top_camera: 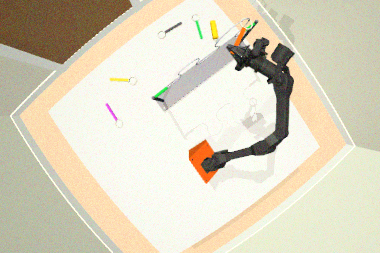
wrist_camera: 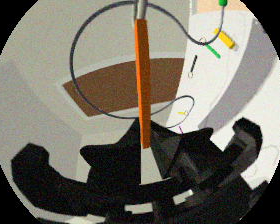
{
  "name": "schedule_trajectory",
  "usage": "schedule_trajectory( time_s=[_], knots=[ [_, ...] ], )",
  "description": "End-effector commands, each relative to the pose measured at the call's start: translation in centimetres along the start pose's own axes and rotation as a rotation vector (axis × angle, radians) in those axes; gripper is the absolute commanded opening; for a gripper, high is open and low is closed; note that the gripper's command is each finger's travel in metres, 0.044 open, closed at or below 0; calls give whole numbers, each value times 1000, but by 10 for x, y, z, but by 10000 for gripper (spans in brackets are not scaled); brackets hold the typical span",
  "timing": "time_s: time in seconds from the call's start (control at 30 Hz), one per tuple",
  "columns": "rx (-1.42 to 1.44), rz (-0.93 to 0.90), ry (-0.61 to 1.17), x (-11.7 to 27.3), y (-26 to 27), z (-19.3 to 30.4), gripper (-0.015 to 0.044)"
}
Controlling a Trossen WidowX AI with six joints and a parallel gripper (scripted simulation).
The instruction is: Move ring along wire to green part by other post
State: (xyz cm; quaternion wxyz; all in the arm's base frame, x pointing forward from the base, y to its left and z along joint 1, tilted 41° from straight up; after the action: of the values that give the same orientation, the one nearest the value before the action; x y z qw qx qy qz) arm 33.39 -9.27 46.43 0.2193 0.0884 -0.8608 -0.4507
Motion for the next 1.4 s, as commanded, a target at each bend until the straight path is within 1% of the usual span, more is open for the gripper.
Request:
schedule_trajectory(
  time_s=[0.0,1.37],
  knots=[
    [51,22,-6,0,1,-1,-150],
    [518,269,-35,0,-4,-1,-150]
  ],
)
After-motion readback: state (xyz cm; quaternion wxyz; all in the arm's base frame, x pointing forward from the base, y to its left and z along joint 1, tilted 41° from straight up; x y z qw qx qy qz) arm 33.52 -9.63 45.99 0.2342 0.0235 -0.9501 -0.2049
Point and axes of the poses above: the point midway between the two fingers, 35 mm back from their tips, its own x axis back along the fingers, its own y axis across the jaws, z = x × y, the point moved 5 cm from there along x, back along the fingers, and after that the axes turned 1 degree about -x, right-handed, at the moved point
